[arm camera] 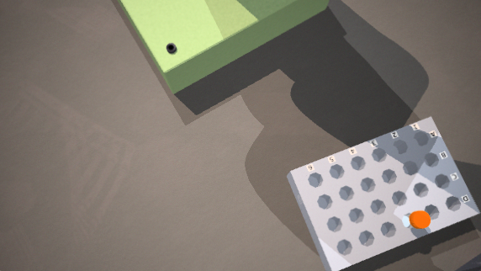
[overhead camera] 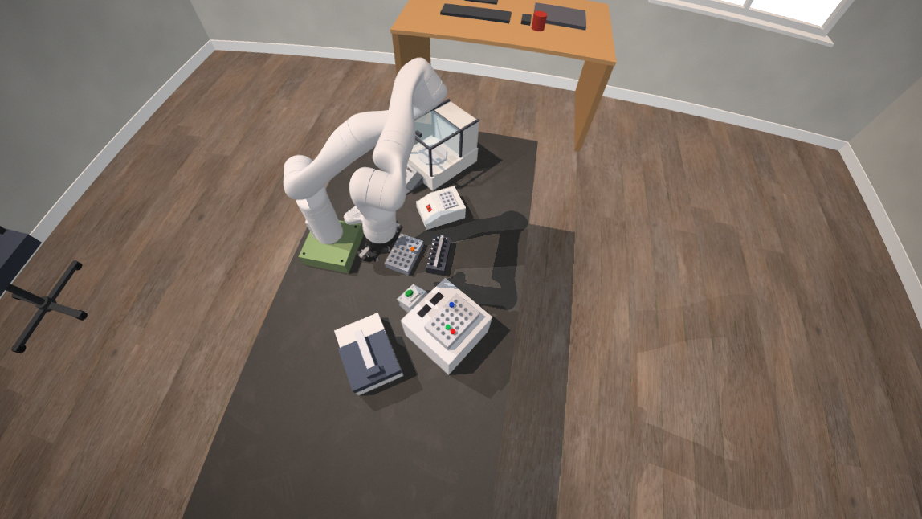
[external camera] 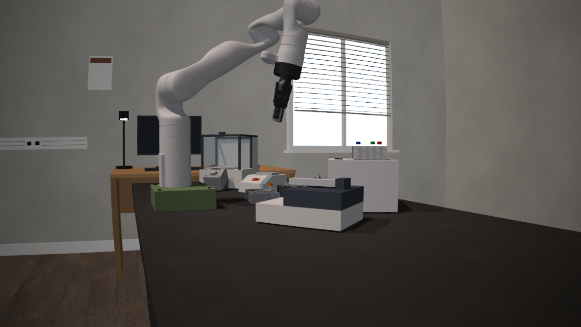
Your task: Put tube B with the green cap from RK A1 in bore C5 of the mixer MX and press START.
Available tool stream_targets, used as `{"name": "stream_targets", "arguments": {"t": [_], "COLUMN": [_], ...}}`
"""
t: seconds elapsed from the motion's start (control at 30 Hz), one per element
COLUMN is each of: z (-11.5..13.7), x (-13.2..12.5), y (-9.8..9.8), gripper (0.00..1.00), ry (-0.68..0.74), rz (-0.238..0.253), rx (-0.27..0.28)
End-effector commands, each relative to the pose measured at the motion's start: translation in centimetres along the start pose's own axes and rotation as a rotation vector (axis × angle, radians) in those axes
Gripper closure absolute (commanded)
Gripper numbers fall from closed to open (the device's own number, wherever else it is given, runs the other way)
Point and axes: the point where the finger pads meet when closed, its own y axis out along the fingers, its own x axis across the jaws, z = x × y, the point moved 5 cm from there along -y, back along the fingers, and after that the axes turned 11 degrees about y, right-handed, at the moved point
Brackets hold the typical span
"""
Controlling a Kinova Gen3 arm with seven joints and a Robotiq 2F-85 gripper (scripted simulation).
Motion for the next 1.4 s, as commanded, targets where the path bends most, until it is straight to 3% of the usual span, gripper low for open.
{"name": "stream_targets", "arguments": {"t": [0.0,0.17,0.33,0.37,0.5,0.57,1.07,1.13,1.37], "z": [0.4,2.0,2.1,1.8,0.8,0.8,-3.1,-3.1,-4.9], "x": [-0.1,-0.3,-0.3,-0.2,0.2,0.2,1.6,1.6,2.2], "y": [0.0,0.4,0.4,0.5,1.1,1.1,3.4,3.4,4.5], "gripper": [0.58,0.58,0.58,0.9,0.9,0.9,0.9,0.9,0.9], "ry": [0.0,0.0,0.0,-0.04,-0.198,-0.198,-0.791,-0.791,-1.068], "rz": [0.0,0.0,0.0,0.003,0.016,0.016,0.066,0.066,0.09], "rx": [-0.002,-0.002,-0.002,-0.007,-0.026,-0.026,-0.099,-0.099,-0.134]}}
